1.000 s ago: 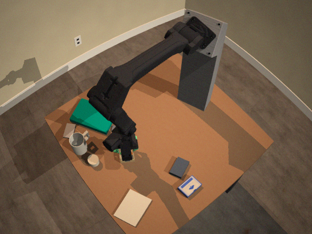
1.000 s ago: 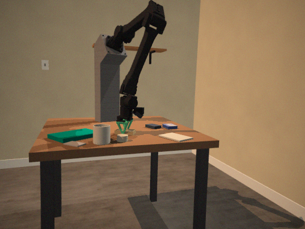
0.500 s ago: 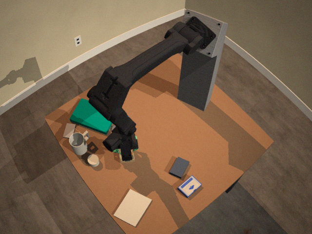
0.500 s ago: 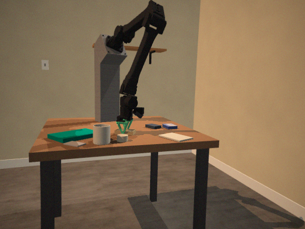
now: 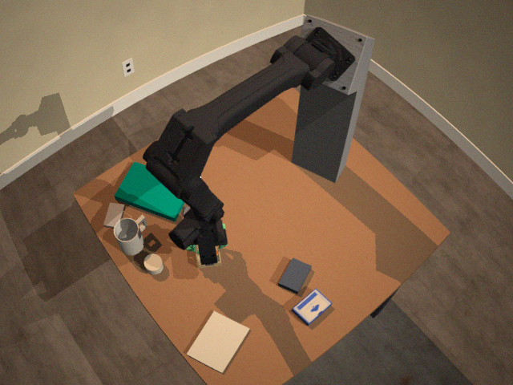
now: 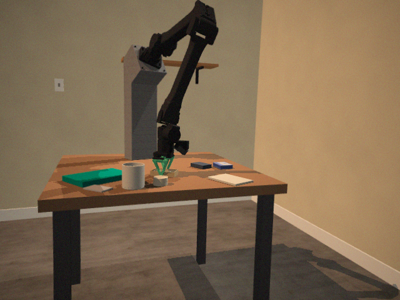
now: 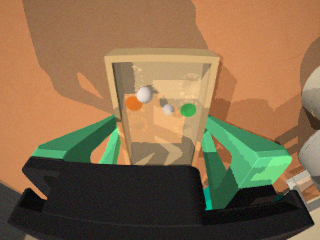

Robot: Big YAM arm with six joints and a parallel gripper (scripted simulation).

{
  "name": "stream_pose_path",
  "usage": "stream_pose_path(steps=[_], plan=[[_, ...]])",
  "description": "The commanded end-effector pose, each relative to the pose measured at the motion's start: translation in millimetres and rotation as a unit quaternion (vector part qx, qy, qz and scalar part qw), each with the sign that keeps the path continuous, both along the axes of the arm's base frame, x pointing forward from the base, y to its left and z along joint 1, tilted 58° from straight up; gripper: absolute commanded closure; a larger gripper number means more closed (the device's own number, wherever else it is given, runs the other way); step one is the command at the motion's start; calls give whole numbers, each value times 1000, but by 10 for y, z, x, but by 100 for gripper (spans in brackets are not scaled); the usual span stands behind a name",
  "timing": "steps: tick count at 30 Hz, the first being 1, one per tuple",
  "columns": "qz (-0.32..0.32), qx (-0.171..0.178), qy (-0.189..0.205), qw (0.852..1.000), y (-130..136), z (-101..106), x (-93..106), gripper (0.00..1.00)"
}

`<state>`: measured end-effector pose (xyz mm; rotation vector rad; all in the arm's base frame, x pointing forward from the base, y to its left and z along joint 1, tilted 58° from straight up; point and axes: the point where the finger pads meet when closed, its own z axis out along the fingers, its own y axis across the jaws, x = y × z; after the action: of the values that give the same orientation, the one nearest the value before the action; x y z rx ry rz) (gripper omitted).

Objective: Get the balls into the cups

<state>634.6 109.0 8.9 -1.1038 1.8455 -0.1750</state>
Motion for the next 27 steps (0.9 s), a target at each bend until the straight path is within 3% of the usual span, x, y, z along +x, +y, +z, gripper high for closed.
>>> stream_pose_path(steps=[1, 4, 15, 16, 17, 27], plan=[[1, 5, -20, 1000, 38, 231, 56, 32], [0, 3, -7, 1000, -11, 129, -71, 32], [-4, -2, -3, 1000, -145, 171, -175, 32], [-4, -3, 10, 1000, -154, 33, -219, 32], [-4, -2, -1, 1000, -158, 180, -210, 32], [-4, -2, -3, 1000, -221, 300, -376, 32]])
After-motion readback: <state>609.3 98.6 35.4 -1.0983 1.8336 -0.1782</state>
